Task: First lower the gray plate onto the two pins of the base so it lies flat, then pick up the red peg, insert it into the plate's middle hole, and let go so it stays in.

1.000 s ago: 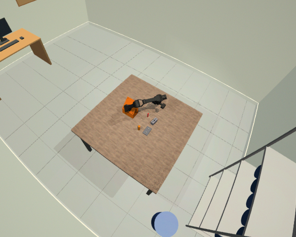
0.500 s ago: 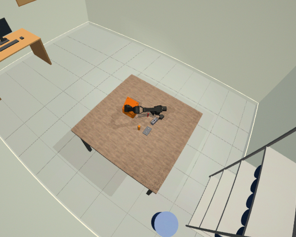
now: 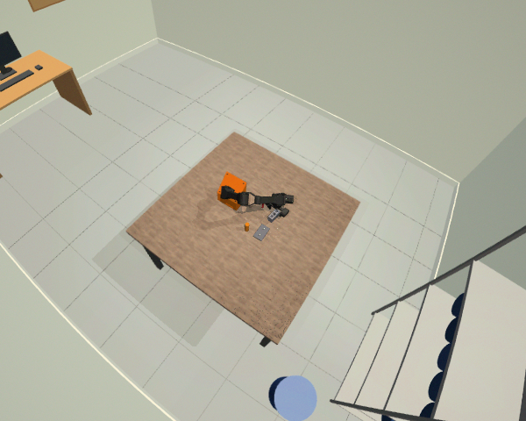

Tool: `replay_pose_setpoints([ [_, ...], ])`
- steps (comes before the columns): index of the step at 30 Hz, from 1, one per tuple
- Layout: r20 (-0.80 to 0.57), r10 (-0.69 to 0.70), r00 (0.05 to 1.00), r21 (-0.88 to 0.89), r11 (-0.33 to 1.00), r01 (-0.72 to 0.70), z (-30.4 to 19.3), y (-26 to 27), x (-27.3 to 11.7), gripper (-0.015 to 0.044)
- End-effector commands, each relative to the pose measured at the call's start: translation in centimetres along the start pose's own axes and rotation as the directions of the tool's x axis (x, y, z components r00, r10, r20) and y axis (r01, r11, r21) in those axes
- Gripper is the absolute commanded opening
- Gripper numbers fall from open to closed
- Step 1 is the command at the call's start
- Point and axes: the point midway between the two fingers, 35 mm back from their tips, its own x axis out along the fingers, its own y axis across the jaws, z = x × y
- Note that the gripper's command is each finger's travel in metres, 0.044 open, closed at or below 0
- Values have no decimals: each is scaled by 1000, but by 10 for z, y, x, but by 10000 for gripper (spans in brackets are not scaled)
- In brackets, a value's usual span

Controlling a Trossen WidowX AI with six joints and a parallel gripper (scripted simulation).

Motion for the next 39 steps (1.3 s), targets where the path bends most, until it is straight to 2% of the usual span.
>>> replay_pose_setpoints([
  [1,-7,3,1000,-4,1000,-3,-1,0,8,440],
  [35,-11,3,1000,-4,1000,-3,-3,2,60,440],
  [39,-11,3,1000,-4,1000,-3,-3,2,60,335],
])
